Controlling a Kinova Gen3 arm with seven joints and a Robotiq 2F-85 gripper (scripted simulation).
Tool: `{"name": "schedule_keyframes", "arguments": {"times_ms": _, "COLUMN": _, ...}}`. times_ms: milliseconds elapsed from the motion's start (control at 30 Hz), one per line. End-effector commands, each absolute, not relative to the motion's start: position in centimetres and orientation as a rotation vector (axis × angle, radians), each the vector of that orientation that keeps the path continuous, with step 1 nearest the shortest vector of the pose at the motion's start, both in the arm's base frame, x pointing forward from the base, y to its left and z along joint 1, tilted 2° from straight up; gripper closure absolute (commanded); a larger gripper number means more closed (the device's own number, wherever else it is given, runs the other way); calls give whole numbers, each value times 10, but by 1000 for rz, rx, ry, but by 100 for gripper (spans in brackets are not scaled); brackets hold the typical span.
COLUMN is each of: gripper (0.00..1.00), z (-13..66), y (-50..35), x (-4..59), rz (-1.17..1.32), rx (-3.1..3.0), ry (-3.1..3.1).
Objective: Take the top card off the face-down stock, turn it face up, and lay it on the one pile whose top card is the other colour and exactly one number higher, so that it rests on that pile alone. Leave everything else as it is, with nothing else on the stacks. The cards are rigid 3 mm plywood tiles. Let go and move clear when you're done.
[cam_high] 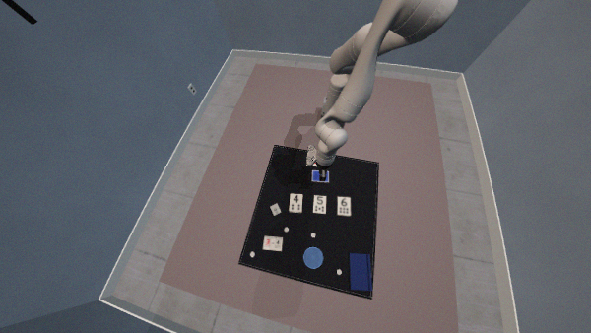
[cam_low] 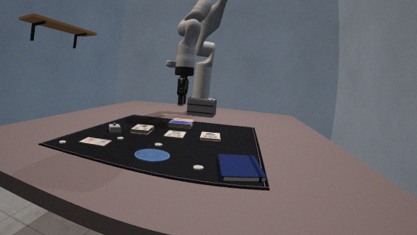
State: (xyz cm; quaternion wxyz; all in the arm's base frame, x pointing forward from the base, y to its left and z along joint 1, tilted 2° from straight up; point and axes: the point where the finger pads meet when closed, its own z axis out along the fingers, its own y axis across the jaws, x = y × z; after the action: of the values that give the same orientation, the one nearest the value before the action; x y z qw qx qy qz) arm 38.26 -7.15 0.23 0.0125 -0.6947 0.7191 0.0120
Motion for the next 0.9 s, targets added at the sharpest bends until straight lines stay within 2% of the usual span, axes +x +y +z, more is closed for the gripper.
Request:
{"name": "schedule_keyframes", "arguments": {"times_ms": 0, "gripper": 15, "z": 2, "y": -70, "x": 384, "rz": 42, "rx": -2158, "ry": 2246}}
{"name": "schedule_keyframes", "arguments": {"times_ms": 867, "gripper": 15, "z": -34, "y": -69, "x": 385, "rz": 42, "rx": -2157, "ry": 2245}}
